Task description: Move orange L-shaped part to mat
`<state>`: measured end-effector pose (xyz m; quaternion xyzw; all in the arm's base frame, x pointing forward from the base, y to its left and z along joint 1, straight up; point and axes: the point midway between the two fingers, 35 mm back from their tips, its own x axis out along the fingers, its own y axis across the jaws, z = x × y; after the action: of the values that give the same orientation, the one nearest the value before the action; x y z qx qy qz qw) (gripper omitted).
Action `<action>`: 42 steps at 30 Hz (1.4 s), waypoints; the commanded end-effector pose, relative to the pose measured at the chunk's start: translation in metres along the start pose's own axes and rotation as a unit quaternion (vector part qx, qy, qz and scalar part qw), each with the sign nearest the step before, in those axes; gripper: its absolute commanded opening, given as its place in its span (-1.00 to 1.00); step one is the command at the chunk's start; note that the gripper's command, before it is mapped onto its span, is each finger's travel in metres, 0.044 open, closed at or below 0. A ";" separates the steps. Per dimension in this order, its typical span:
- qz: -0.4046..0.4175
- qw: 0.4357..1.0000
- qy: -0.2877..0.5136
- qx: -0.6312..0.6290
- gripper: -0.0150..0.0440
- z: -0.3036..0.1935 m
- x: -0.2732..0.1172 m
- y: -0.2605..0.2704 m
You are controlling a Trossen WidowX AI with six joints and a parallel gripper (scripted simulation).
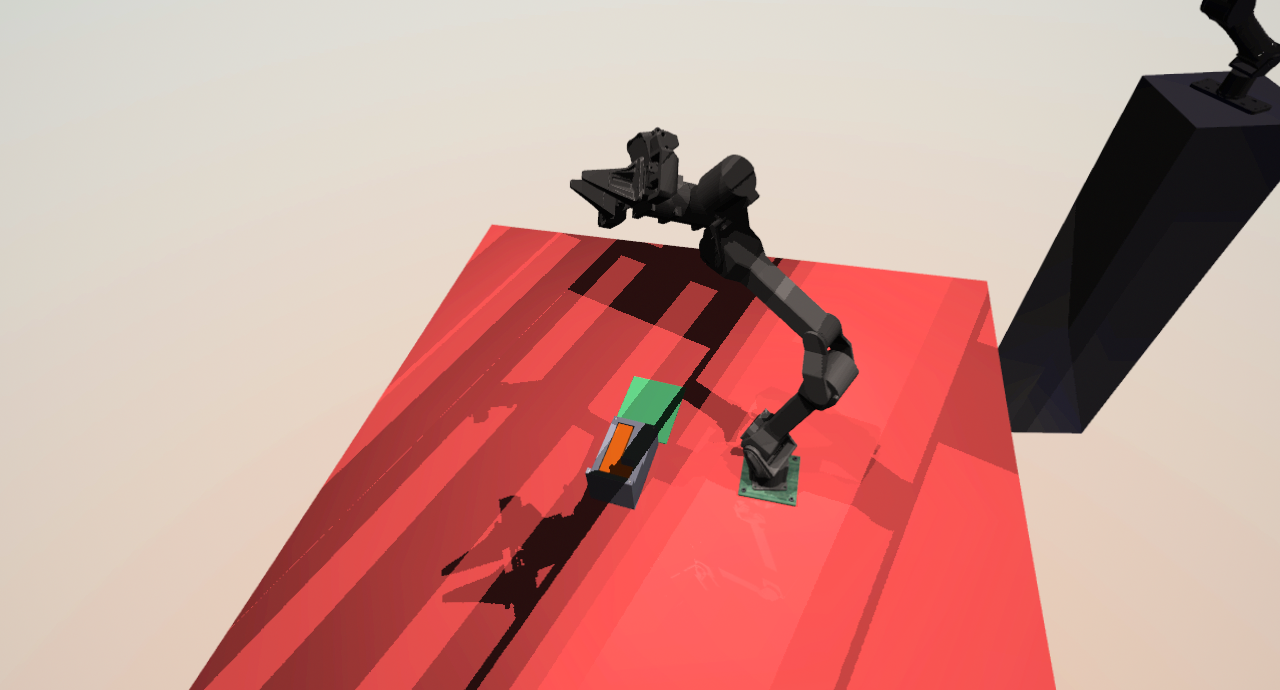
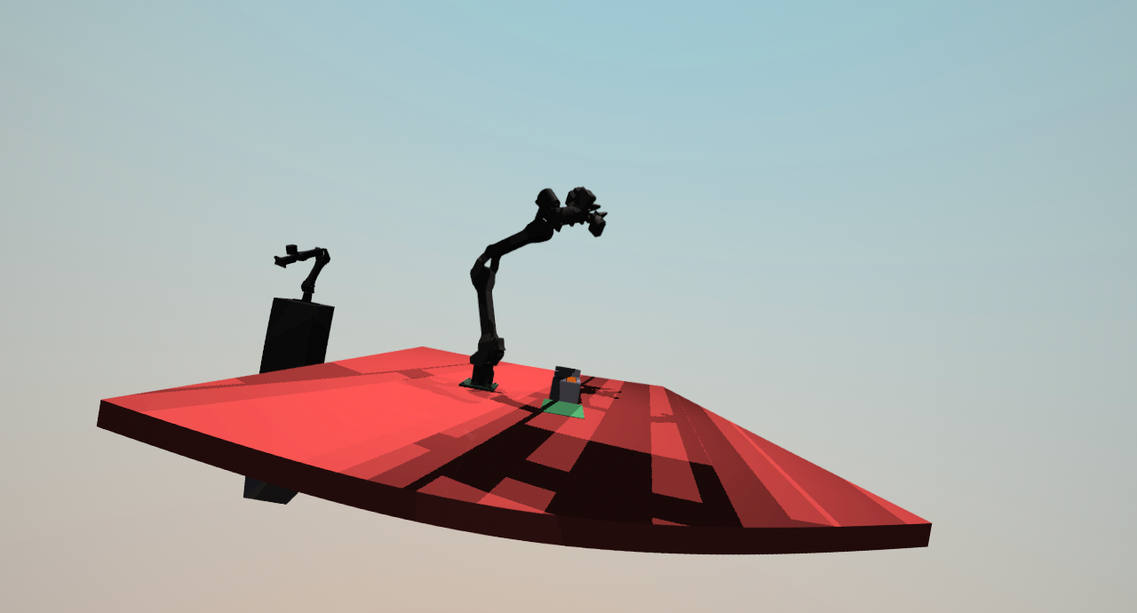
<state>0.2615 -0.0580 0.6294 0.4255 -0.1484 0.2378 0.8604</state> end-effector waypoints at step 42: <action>-0.556 0.530 0.637 -0.065 0.12 -0.362 -0.148 -0.267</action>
<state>0.2996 0.0507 0.1793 0.1086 0.6869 -0.0917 0.7127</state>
